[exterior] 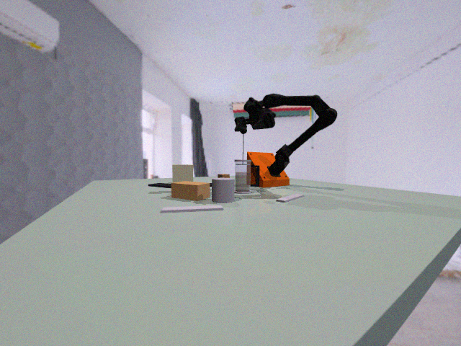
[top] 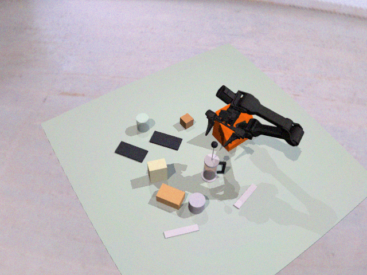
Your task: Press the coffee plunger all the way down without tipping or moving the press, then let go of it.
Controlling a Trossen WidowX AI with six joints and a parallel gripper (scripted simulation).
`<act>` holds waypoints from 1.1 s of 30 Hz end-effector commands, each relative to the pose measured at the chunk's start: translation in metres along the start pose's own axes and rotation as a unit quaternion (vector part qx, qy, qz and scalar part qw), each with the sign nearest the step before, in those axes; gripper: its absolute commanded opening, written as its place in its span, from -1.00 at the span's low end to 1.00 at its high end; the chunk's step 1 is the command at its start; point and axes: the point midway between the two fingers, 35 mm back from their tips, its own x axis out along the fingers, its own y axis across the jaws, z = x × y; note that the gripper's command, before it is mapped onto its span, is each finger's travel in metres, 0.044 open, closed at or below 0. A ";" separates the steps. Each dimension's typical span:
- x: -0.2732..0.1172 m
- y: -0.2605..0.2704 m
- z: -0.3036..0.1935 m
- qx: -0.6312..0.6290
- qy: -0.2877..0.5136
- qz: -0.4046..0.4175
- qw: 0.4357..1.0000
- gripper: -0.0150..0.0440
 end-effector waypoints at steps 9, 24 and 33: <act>0.016 0.006 0.005 -0.002 -0.001 0.015 1.000 1.00; 0.017 0.007 0.005 -0.002 -0.001 0.018 1.000 -0.07; 0.017 0.007 0.005 -0.002 -0.001 0.018 1.000 -0.11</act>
